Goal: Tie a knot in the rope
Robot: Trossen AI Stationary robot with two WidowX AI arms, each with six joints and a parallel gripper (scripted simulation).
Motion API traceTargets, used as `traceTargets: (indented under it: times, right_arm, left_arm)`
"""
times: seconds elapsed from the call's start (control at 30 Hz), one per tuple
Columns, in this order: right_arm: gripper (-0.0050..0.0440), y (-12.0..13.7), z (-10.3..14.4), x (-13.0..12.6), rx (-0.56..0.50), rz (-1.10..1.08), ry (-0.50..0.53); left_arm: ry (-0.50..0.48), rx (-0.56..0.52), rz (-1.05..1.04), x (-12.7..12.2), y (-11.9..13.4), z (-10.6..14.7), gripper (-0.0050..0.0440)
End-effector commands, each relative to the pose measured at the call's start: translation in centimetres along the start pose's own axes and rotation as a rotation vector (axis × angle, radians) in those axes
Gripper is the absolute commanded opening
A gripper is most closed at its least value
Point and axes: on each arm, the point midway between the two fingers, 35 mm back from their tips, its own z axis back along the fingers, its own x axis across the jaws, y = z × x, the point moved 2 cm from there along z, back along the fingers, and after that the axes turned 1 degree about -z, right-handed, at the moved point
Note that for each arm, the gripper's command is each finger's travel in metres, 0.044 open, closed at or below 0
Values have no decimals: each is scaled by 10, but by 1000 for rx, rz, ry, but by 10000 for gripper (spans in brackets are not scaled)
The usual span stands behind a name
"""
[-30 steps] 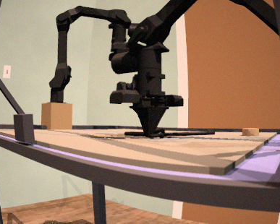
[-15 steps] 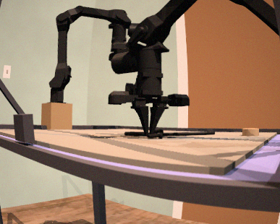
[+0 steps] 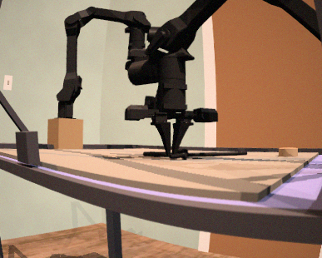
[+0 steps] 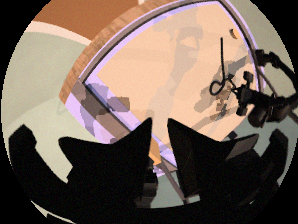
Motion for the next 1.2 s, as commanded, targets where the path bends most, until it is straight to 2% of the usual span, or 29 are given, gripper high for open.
traceTargets:
  times: [0.0,1.17]
  right_arm:
    - [20,-9,10,3,-20,-12,-20]
    - [20,-40,11,0,-21,-42,-20]
  left_arm:
    - [3,-18,-4,0,0,5,85]
    - [3,-18,-4,0,0,5,85]
